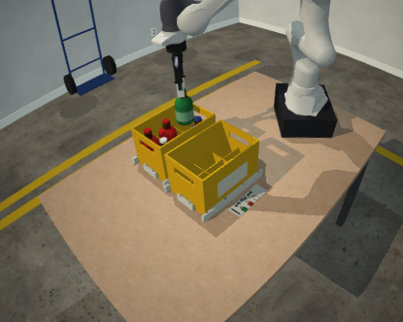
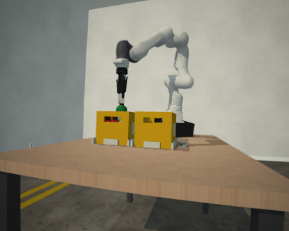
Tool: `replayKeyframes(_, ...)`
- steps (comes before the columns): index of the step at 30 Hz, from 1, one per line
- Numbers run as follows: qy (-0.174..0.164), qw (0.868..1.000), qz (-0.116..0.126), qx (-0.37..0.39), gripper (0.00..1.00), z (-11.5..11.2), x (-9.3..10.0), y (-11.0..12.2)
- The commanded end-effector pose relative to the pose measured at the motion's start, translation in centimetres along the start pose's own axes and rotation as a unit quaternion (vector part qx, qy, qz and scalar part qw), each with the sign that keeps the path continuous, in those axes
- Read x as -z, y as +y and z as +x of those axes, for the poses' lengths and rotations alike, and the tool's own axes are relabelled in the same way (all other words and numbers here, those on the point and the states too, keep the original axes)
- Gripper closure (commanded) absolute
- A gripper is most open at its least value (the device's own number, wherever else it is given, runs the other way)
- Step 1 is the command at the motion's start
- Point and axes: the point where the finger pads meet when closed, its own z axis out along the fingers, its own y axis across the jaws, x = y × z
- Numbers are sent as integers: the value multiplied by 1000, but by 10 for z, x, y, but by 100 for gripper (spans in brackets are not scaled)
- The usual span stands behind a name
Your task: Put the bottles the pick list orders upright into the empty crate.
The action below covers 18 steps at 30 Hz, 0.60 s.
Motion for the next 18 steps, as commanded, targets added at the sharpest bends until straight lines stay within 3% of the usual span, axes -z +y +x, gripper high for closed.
replayKeyframes(1,2,1000,0,-7,100,2,10,2)
replayKeyframes(18,2,1000,0,-7,100,1,35,2)
